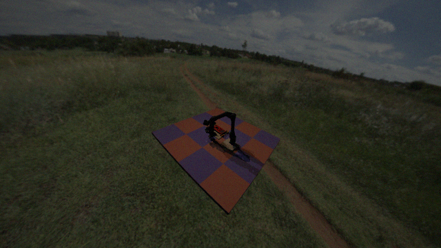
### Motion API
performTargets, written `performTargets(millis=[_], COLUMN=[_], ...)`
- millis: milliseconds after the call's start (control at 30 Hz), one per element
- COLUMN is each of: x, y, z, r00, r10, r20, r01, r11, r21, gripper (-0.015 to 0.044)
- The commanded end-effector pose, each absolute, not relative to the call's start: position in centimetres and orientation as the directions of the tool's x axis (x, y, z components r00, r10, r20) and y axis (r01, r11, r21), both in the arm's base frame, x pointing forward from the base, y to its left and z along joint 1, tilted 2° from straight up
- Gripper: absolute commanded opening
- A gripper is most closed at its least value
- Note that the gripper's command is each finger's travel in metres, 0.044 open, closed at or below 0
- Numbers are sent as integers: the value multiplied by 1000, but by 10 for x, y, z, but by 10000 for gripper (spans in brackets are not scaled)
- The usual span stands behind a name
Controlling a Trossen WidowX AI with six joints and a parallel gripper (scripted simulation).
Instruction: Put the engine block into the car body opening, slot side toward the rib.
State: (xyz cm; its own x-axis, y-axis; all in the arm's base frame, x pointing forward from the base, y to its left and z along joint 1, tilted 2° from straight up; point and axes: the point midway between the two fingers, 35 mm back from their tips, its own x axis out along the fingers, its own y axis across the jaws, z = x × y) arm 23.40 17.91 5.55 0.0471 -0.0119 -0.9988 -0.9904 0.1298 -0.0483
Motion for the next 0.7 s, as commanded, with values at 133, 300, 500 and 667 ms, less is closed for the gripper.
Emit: performTargets(millis=[133,300,500,667], x=[233,233,236,236], y=[178,178,180,180], z=[40,34,40,40], r00=[42,42,53,53], r10=[-15,-15,-7,-7], r20=[-999,-999,-999,-999], r01=[-991,-991,-990,-990], r11=[125,125,131,131], r21=[-43,-43,-54,-54], gripper=[0,0,105,236])
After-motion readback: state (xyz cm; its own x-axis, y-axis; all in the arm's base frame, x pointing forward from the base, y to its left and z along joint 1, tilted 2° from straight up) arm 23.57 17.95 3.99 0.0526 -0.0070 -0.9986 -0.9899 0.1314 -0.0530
